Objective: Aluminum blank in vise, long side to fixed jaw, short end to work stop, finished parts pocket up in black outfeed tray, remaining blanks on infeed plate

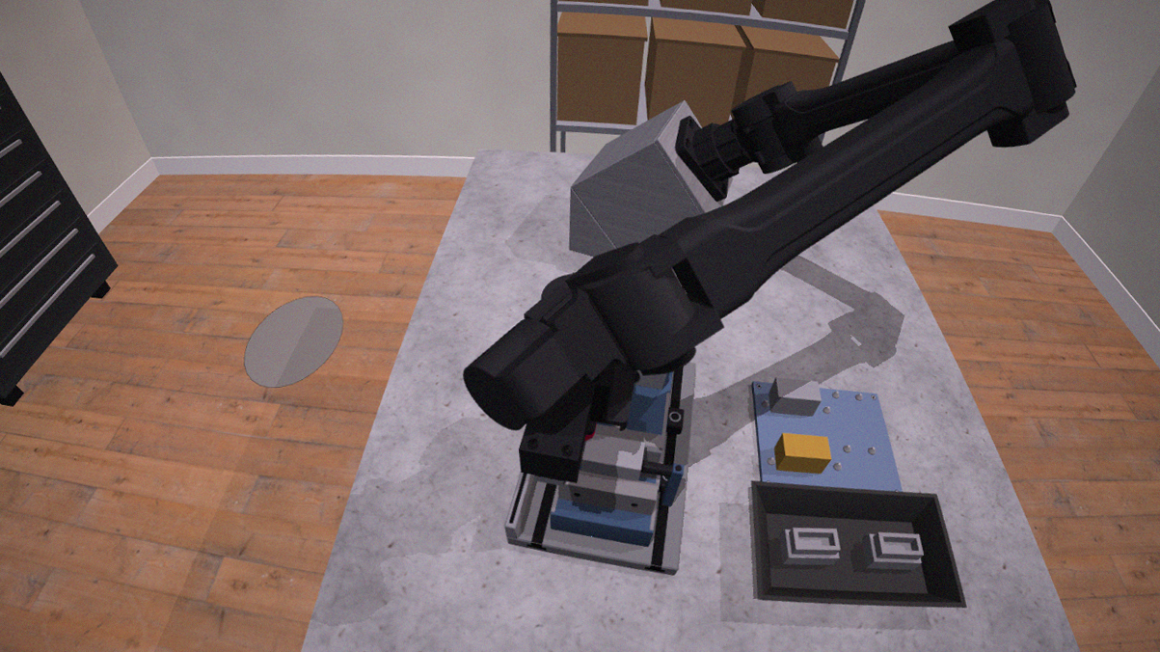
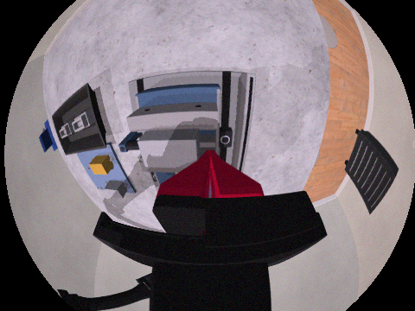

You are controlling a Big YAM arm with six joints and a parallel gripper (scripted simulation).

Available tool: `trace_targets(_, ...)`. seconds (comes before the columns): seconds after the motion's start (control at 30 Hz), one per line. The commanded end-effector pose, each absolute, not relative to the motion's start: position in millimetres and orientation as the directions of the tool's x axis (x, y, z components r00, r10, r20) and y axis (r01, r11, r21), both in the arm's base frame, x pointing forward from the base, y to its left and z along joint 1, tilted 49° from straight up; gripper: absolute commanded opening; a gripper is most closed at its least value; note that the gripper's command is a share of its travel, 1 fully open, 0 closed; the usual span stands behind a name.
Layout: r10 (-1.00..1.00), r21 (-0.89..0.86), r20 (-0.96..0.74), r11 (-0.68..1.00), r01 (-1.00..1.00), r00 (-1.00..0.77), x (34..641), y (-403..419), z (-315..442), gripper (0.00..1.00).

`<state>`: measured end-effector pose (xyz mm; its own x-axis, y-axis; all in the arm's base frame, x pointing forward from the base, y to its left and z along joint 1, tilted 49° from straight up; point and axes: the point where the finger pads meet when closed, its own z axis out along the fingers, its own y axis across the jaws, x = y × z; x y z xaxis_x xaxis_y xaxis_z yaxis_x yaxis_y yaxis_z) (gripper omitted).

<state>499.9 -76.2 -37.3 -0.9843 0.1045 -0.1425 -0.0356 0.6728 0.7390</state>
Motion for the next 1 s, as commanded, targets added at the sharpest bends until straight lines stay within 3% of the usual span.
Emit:
trace_targets(0.0,0.088,0.735,-0.161,0.676,-0.059,-0.983,511.0,-68.9,-29.2,0.0)
trace_targets(0.97,0.088,0.736,-0.157,0.675,-0.058,-0.984,506.9,-67.4,-30.0,0.0)
